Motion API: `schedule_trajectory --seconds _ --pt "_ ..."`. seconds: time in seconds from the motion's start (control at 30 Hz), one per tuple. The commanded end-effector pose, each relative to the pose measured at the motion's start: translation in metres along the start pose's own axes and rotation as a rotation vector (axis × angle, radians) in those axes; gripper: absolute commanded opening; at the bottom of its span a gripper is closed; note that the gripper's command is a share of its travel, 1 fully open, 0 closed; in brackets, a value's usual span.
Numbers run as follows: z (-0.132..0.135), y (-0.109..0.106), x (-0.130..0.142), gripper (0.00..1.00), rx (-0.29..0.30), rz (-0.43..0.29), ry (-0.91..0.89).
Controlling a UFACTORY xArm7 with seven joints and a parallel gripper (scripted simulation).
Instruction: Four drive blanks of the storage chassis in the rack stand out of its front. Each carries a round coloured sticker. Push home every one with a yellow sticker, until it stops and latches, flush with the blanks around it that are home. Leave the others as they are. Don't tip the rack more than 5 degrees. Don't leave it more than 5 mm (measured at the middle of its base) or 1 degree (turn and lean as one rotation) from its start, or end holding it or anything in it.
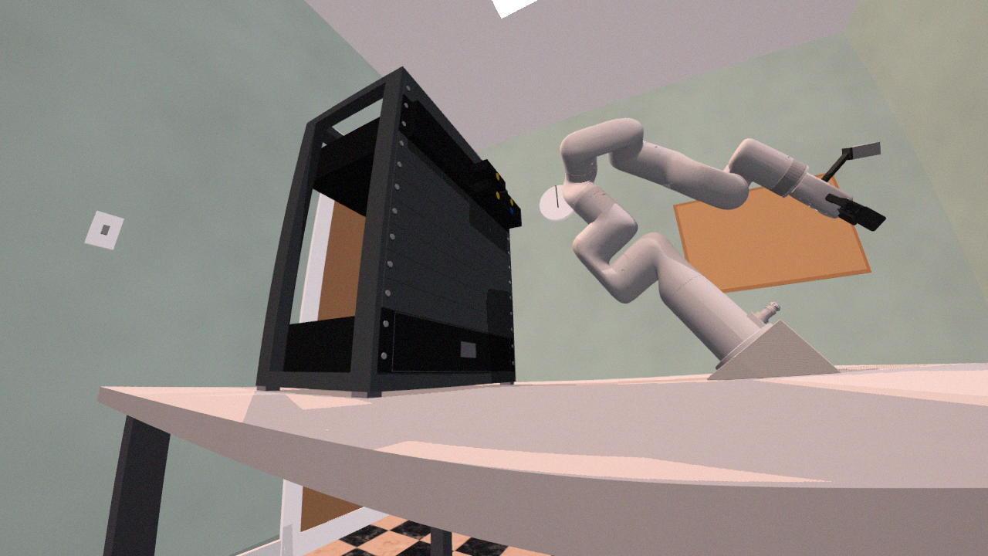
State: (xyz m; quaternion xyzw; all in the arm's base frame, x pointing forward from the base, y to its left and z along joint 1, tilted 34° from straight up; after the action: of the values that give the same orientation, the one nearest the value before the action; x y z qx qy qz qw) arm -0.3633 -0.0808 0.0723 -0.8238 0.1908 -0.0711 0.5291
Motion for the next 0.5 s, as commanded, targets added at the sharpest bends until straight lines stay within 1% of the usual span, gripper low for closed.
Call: schedule_trajectory --seconds 0.0,0.1,0.17,0.3,0.33,0.47 --pt "0.028 -0.006 -0.023 1.00 0.063 0.080 0.076" --pt "0.055 -0.017 -0.041 1.00 0.123 0.155 0.146" --pt "0.055 -0.017 -0.041 1.00 0.123 0.155 0.146" --pt "0.092 -0.036 -0.060 1.00 0.203 0.257 0.238" --pt "0.092 -0.036 -0.060 1.00 0.203 0.257 0.238" --pt "0.129 -0.060 -0.076 1.00 0.283 0.361 0.327"
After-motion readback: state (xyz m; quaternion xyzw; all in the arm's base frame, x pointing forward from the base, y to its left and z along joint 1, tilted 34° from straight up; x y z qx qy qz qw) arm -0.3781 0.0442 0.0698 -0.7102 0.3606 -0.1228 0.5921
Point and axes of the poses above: the point where the finger pads meet when closed, its own y axis out along the fingers, its own z axis across the jaws, x = y × z, the point moved 2 cm from there along -y, back along the fingers, and after that the axes turned 4 degrees about -y, right-handed, at the moved point
